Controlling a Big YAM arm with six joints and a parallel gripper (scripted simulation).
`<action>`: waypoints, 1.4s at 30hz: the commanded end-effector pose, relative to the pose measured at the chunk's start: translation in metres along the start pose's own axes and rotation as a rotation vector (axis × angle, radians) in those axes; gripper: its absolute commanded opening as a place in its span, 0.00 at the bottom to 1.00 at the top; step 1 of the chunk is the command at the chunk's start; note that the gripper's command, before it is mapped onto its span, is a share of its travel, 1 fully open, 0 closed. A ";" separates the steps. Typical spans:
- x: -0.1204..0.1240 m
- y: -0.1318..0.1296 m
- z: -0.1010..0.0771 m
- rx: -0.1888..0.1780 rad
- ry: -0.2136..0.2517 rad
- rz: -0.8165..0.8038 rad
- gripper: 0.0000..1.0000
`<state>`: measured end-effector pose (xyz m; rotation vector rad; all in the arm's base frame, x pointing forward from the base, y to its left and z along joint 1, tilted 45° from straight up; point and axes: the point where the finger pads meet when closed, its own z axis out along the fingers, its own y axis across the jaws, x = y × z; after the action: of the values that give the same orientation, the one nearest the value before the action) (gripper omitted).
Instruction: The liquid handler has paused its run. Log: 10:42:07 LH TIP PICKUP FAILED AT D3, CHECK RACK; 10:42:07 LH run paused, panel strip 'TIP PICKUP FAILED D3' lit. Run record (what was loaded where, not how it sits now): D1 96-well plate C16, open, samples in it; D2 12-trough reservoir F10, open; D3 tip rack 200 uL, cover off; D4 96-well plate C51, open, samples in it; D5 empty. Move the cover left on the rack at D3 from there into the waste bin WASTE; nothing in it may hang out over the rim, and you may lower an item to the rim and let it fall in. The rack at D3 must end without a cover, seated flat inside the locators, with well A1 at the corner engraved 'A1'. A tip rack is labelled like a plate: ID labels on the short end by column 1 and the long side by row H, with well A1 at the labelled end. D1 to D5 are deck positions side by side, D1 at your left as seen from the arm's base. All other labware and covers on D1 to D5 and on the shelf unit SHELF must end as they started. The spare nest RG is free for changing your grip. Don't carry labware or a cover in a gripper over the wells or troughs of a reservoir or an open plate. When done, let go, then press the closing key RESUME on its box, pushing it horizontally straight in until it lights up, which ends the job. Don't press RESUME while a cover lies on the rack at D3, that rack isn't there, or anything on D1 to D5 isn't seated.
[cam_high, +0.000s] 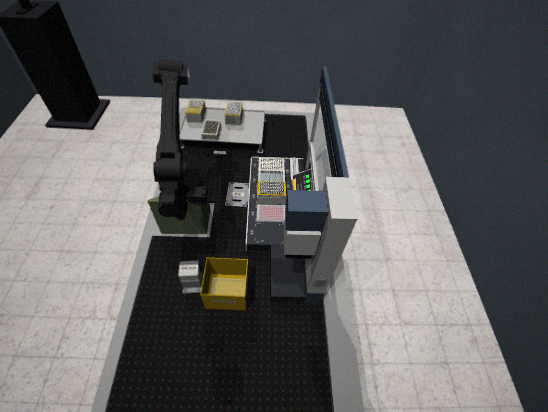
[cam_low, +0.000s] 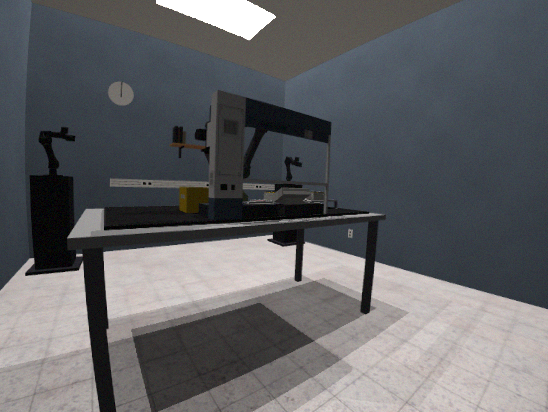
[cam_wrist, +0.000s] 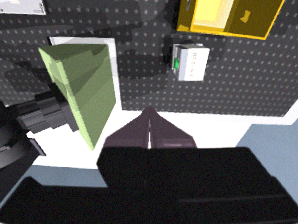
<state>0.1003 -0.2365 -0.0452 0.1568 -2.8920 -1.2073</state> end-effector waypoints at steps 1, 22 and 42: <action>-0.014 -0.014 -0.015 0.056 0.013 -0.060 0.00; -0.009 -0.005 0.029 0.009 0.016 -0.030 0.00; -0.008 -0.005 0.059 0.009 0.015 -0.028 0.00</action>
<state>0.1016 -0.1957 -0.0824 0.2156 -2.8862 -1.2093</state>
